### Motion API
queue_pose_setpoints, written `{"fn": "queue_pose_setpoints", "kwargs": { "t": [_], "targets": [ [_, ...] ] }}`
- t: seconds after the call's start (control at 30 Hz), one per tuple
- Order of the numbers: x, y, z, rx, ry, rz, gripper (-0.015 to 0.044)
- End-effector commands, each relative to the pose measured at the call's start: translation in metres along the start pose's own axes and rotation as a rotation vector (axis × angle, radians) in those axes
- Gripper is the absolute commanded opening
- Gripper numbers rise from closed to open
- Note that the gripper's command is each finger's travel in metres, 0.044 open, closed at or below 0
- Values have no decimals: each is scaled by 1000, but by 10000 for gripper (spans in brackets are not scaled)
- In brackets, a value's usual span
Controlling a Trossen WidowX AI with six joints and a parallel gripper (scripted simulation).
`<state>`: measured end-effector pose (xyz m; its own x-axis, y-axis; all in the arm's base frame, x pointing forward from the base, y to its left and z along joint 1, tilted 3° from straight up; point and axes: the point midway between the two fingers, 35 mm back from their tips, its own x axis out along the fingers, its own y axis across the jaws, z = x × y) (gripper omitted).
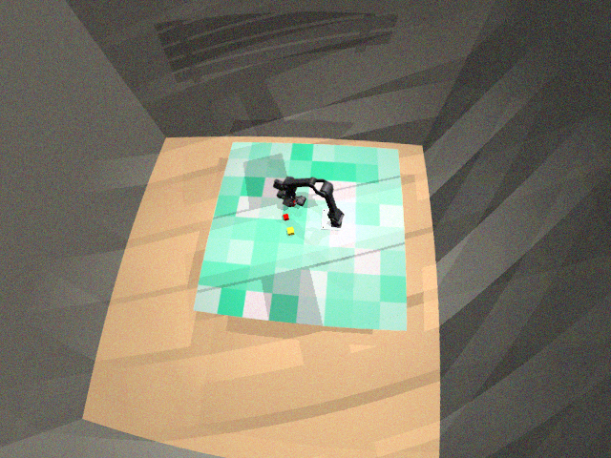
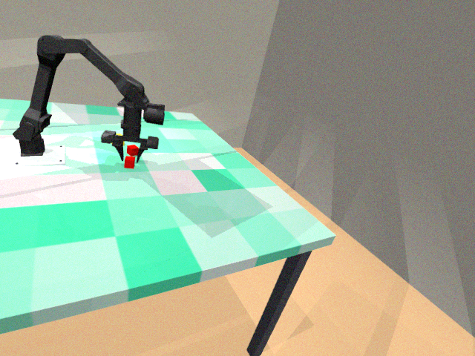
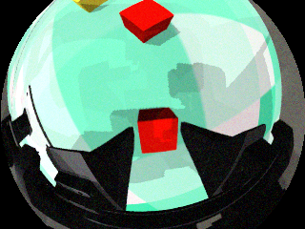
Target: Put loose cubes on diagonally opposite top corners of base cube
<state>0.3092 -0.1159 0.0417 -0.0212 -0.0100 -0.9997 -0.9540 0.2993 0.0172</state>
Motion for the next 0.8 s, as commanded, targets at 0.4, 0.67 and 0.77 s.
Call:
{"fn": "queue_pose_setpoints", "kwargs": {
  "t": [0.4,0.67,0.77],
  "targets": [
    [-18,-3,-1,-3,5,6,105],
    [-43,-6,-1,-3,5,6,105],
    [-53,-6,-1,-3,5,6,105]
  ]
}}
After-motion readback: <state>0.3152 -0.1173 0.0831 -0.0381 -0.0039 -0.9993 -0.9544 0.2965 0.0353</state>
